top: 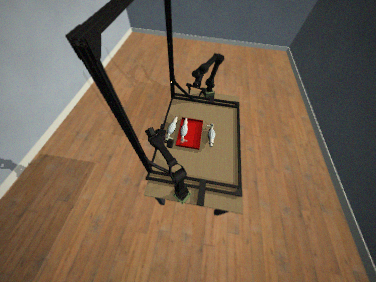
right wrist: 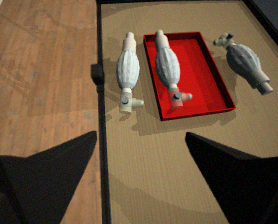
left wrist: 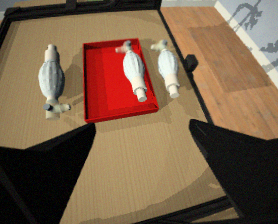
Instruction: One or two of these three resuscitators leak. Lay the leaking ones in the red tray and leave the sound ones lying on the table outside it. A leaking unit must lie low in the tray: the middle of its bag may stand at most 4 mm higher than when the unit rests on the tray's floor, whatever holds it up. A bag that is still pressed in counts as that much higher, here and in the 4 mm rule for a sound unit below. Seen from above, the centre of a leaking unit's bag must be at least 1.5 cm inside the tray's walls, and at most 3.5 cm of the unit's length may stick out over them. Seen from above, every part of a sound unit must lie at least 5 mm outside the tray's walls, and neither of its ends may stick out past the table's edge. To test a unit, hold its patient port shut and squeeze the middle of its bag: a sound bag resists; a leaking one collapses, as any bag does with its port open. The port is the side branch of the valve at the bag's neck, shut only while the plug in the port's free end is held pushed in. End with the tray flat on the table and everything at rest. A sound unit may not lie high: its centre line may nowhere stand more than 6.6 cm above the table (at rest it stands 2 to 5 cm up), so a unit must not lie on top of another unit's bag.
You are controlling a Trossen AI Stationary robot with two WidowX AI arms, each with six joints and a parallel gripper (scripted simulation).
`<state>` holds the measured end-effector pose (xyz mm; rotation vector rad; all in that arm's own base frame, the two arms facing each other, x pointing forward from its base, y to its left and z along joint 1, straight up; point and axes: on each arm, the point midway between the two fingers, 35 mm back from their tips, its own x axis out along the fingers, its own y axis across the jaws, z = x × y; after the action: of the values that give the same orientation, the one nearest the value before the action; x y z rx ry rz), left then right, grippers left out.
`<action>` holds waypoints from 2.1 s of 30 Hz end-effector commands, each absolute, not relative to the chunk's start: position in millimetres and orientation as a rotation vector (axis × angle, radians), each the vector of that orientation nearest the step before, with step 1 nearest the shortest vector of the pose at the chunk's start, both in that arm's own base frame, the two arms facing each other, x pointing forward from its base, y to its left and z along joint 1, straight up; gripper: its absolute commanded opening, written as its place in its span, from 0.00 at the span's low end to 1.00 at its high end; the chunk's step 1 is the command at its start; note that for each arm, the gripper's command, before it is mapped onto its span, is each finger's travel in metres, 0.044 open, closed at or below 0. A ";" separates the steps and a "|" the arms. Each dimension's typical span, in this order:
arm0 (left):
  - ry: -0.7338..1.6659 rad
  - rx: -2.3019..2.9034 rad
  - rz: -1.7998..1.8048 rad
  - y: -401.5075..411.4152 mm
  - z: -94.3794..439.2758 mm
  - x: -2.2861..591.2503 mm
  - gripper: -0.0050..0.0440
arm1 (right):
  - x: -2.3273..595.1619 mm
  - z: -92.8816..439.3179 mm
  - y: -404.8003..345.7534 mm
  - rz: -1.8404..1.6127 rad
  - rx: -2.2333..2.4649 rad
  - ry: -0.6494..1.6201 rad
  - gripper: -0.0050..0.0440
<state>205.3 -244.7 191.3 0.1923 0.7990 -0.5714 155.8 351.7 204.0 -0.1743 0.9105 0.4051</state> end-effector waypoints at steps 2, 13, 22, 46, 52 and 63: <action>0.771 0.171 -0.575 -195.5 166.6 173.5 1.00 | 156.0 204.2 351.7 0.405 -0.172 0.909 1.00; 0.819 0.194 -0.570 -257.9 181.1 185.0 1.00 | 156.1 203.8 351.7 0.404 -0.175 0.908 1.00; 0.854 0.220 -0.556 -336.2 175.5 185.2 1.00 | 156.1 203.8 351.7 0.404 -0.175 0.908 1.00; 0.902 0.254 -0.517 -388.8 133.9 214.7 0.94 | 155.7 203.9 351.2 0.405 -0.176 0.911 1.00; 0.927 0.245 -0.477 -351.0 114.9 281.1 0.94 | 155.7 203.9 351.2 0.405 -0.176 0.911 1.00; 0.932 0.225 -0.438 -311.1 105.1 329.8 0.94 | 155.9 204.4 351.8 0.405 -0.173 0.909 1.00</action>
<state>302.5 -337.6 115.1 0.2325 0.9209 -0.4749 156.1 351.6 204.0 -0.1738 0.9105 0.4041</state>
